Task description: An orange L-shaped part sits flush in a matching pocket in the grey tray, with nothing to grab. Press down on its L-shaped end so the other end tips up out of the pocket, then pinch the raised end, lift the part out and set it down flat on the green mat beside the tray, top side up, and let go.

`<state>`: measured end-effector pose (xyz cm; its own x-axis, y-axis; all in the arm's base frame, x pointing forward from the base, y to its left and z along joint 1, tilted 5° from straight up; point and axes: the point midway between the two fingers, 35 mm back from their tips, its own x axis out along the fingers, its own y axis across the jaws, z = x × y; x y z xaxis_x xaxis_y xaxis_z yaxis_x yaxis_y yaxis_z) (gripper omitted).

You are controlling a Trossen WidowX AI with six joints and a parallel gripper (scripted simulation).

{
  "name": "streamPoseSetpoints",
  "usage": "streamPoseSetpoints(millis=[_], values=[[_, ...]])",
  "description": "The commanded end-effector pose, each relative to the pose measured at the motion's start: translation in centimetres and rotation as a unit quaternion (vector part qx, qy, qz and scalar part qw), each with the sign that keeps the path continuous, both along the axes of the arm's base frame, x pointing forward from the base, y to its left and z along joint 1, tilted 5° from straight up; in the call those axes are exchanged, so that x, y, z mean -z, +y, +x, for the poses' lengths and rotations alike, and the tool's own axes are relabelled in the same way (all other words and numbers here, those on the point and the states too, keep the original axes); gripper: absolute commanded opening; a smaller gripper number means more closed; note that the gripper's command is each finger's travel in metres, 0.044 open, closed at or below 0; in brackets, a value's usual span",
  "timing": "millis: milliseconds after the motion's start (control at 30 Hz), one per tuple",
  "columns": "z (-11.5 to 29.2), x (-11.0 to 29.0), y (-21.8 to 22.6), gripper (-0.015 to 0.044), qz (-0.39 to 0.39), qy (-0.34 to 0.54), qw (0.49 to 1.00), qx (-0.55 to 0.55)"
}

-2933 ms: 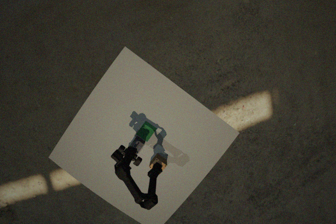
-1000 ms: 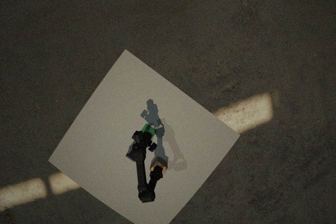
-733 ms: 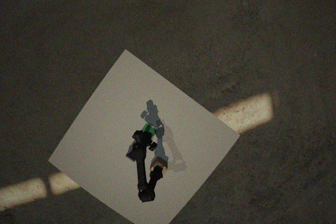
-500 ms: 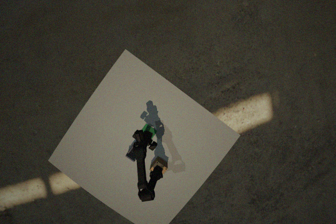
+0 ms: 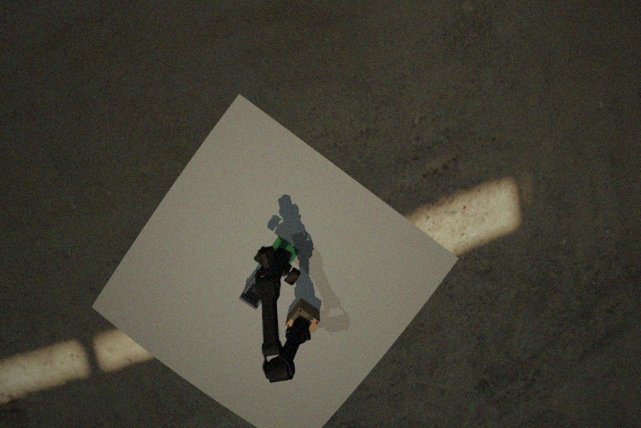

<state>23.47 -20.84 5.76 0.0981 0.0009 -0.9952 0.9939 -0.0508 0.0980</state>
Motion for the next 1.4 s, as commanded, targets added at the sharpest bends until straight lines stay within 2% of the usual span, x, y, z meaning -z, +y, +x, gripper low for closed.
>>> streamPoseSetpoints(millis=[0, 667, 1000, 1167, 1267, 1367], values=[[0.1, 0.7, 0.1, 0.0, 0.003, 0.0, 1.0, 0.002], [0.1, 1.7, 0.1, 0.0, 0.001, 0.001, 1.0, 0.0], [0.1, 1.4, 0.1, 0.0263, 0.002, 0.001, 1.0, 0.0], [-0.1, -3.2, -0.2, 0.0394, 0.002, 0.001, 1.0, 0.001], [-0.7, -6.8, 0.0, 0.04, 0.002, 0.0, 1.0, 0.002], [-0.7, -7.1, 0.1, 0.04, 0.002, 0.0, 1.0, 0.002]])
